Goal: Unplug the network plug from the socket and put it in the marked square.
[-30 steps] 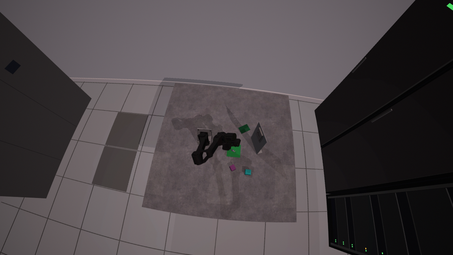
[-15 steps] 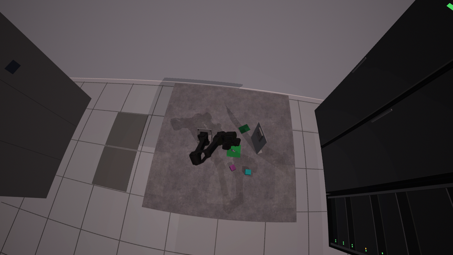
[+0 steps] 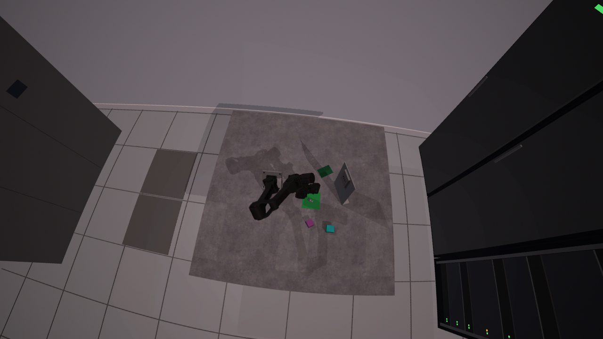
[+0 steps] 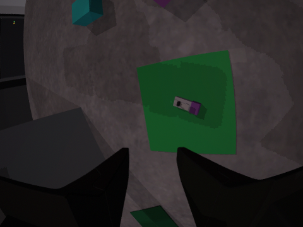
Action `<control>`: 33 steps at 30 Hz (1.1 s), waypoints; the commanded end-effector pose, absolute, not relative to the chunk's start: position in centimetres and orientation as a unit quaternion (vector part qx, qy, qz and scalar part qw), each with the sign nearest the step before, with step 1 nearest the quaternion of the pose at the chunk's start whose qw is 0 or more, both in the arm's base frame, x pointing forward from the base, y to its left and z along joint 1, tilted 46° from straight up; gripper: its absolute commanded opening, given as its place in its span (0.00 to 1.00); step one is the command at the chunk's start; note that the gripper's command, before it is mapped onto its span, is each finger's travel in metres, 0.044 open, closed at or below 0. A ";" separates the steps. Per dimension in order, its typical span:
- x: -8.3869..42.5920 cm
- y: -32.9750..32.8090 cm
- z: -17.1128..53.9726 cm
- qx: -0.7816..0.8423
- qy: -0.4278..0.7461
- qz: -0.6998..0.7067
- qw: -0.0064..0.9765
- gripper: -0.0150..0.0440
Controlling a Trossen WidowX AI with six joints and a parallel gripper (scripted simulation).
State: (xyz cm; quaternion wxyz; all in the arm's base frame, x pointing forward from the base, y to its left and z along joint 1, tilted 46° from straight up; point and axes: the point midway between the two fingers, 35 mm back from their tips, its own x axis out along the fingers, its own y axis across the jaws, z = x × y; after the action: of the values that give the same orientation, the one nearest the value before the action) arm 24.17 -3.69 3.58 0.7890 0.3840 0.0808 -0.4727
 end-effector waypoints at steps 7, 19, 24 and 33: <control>24.1 -3.0 4.7 0.387 0.074 -0.468 0.791 0.52; 23.8 -2.7 5.1 0.382 0.077 -0.470 0.792 0.52; 24.1 -1.7 5.7 0.384 0.080 -0.470 0.790 0.52; 24.3 0.2 7.2 0.387 0.083 -0.471 0.788 0.52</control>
State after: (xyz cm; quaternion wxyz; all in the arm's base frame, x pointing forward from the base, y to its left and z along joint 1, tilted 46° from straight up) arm 24.11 -0.59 6.57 0.7882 0.3855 0.0843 -0.4724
